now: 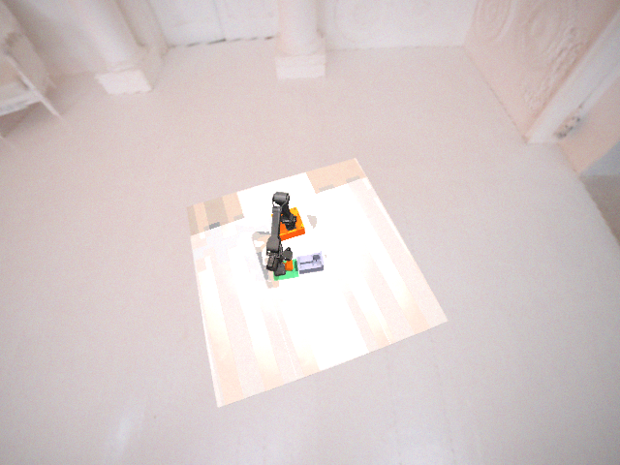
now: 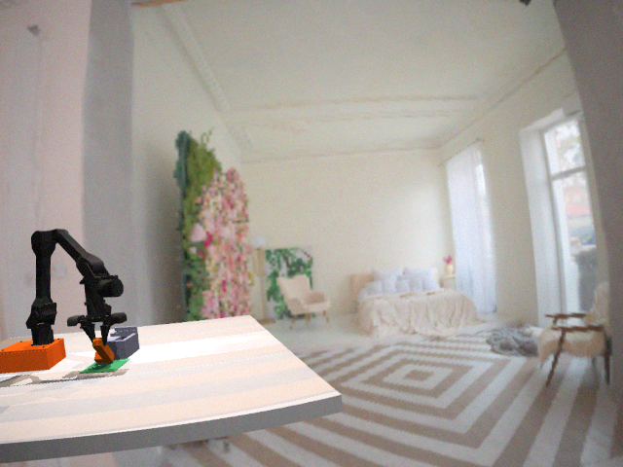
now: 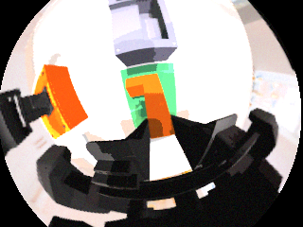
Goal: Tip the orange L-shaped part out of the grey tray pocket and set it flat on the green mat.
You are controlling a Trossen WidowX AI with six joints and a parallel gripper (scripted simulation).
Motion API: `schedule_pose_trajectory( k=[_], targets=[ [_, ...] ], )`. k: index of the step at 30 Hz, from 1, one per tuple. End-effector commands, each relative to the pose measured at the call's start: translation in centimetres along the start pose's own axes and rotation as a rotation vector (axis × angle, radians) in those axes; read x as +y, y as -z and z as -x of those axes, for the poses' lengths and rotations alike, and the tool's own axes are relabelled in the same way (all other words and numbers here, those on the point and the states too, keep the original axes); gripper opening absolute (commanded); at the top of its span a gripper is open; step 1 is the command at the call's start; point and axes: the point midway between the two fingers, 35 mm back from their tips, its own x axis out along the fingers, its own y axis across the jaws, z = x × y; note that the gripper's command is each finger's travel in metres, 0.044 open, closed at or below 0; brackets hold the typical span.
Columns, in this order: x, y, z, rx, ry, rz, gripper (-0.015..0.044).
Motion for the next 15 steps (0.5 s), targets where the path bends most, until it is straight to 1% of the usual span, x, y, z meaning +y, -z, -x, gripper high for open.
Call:
schedule_pose_trajectory(
  k=[1, 10, 15],
  targets=[
    [-0.03, -0.03, -0.08, -0.002, 0.002, 0.002, 0.0],
    [0.0, 0.0, -0.03, 0.0, 0.0, 0.0, 0.0],
    [0.0, 0.0, -0.03, 0.0, 0.0, 0.0, 0.0131]
  ],
)
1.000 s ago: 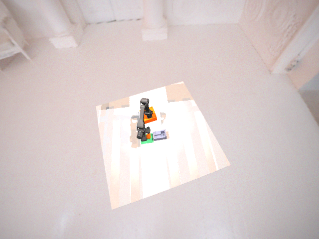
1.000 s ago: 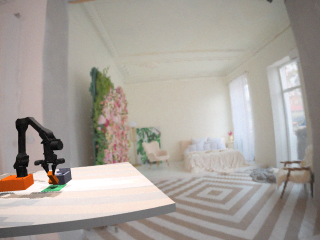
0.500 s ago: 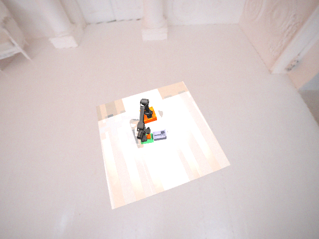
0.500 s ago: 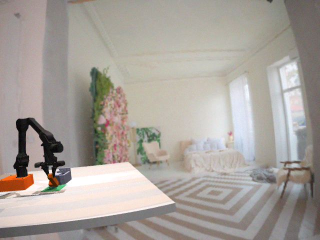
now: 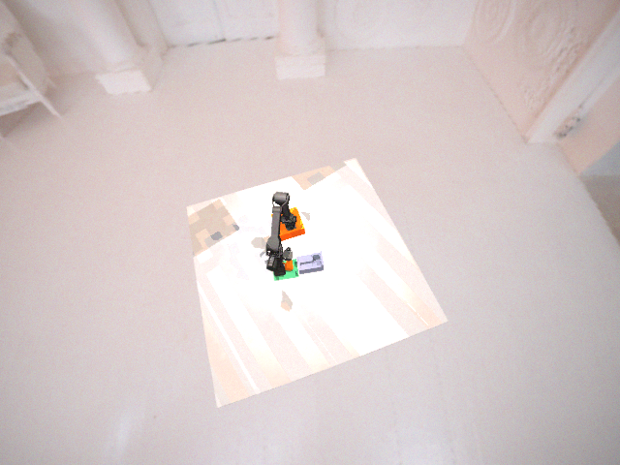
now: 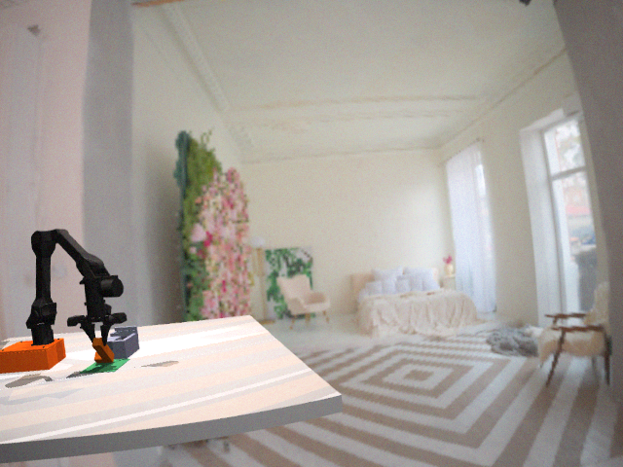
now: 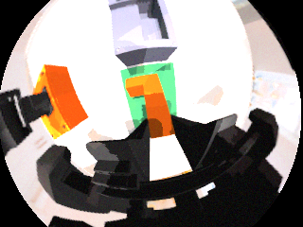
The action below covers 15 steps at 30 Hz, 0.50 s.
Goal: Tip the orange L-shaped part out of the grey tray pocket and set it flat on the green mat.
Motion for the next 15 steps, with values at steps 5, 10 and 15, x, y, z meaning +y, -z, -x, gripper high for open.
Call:
schedule_pose_trajectory(
  k=[5, 10, 15],
  targets=[
    [0.0, 0.0, 0.2, 0.0, 0.0, 0.0, 0.0263],
    [-0.4, 0.1, 4.6, -0.001, 0.001, 0.001, 0.0394],
    [0.0, 0.0, 8.9, -0.002, 0.002, 0.002, 0.04]
  ],
)
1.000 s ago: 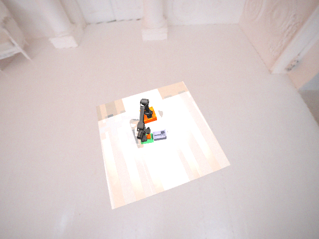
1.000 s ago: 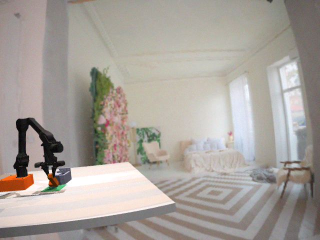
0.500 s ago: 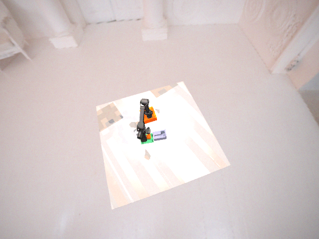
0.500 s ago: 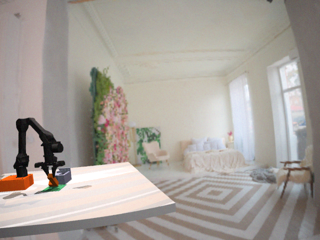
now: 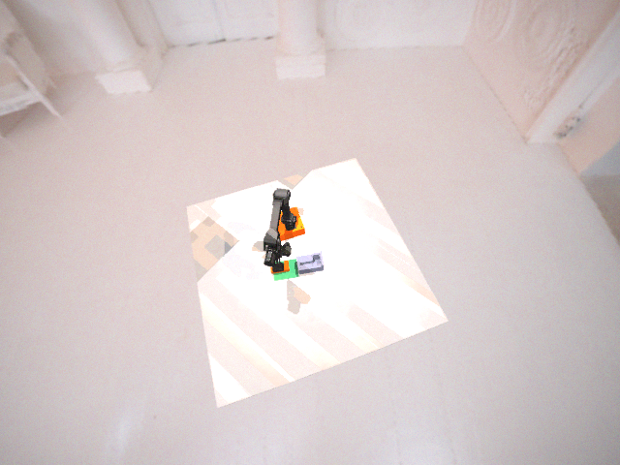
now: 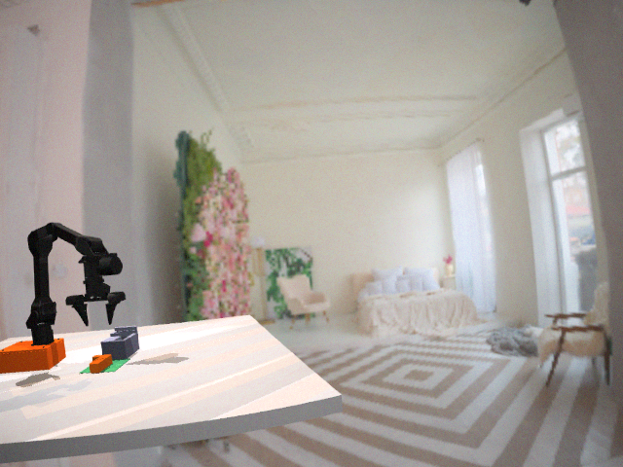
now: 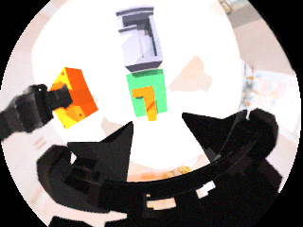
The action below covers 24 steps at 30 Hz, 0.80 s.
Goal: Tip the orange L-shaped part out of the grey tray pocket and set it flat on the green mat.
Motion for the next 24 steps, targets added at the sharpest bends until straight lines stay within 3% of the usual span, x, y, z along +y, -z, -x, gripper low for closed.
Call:
schedule_pose_trajectory(
  k=[1, 24],
  targets=[
    [0.37, -0.15, 2.13, -0.004, -0.004, 0.003, 0.04],
    [-0.02, 0.01, 1.78, 0.006, 0.018, 0.0, 0.04]
  ],
)
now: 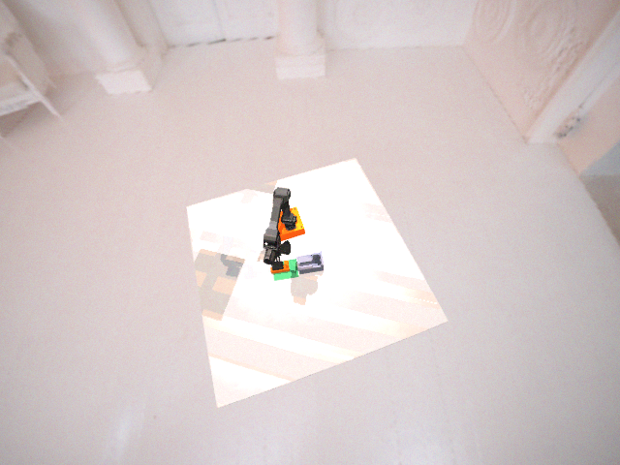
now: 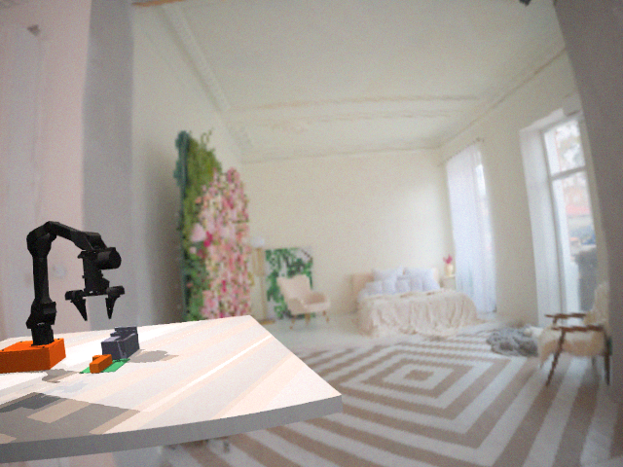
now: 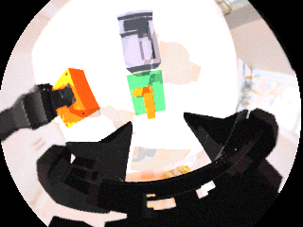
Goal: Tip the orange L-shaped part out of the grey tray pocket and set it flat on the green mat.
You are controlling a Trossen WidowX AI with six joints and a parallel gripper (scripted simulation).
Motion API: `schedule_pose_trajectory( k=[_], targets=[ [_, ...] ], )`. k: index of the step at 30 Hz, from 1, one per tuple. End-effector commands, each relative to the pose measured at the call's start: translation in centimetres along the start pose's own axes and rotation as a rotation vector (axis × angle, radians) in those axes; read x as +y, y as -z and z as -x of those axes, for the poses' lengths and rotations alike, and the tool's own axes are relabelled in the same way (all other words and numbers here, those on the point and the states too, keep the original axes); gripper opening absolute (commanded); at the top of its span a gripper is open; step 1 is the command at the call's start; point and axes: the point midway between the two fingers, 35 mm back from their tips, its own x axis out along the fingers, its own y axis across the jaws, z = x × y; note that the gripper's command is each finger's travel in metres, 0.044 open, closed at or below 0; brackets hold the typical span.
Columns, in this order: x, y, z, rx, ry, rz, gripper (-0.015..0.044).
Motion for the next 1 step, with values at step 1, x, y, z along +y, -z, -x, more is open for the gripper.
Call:
schedule_pose_trajectory(
  k=[1],
  targets=[
    [-0.05, 0.02, 0.0, 0.001, 0.003, 0.0, 0.04]
  ],
)
